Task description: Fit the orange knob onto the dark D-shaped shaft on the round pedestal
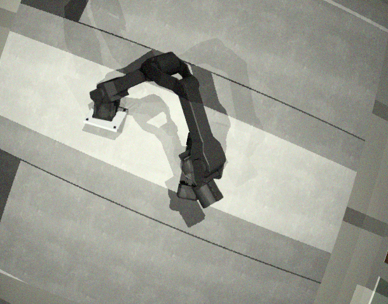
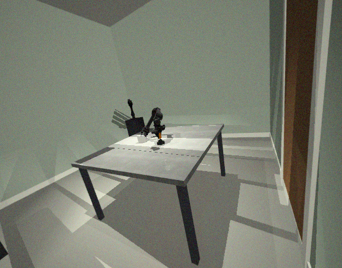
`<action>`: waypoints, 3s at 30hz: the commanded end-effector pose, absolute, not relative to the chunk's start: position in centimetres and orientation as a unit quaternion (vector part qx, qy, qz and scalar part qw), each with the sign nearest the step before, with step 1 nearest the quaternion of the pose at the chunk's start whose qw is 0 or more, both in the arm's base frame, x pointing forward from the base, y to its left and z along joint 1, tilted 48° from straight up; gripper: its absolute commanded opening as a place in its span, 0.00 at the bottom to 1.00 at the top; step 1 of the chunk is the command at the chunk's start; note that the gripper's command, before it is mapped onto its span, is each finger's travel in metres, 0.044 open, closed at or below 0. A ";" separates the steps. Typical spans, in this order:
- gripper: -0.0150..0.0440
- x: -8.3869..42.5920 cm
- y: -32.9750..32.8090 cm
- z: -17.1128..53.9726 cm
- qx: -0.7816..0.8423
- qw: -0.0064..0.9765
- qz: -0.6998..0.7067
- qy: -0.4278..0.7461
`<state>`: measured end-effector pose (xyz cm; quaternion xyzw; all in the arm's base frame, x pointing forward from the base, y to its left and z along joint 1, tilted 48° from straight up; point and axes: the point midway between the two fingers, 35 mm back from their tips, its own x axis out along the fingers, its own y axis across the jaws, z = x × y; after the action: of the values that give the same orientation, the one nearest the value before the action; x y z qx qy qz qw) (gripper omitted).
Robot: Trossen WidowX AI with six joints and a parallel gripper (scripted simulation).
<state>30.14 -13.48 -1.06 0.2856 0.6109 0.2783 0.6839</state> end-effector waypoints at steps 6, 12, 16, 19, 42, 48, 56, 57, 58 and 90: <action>0.25 30.4 -13.8 -0.9 0.266 0.694 0.293 0.601; 0.25 30.2 -13.7 -1.1 0.266 0.694 0.293 0.601; 0.25 30.2 -13.6 -1.1 0.266 0.694 0.293 0.601; 0.25 30.3 -13.4 -1.3 0.266 0.694 0.293 0.601; 0.25 30.3 -13.4 -1.2 0.266 0.694 0.293 0.601; 0.25 30.3 -13.4 -1.2 0.266 0.694 0.293 0.601; 0.25 30.3 -13.4 -1.3 0.254 0.699 0.304 0.596; 0.25 30.3 -13.4 -1.3 0.251 0.700 0.306 0.595; 0.25 30.3 -13.4 -1.3 0.251 0.700 0.306 0.595; 0.25 30.4 -13.7 -1.0 0.248 0.701 0.309 0.593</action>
<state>30.23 -13.47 -1.25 0.2478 0.5955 0.3089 0.6990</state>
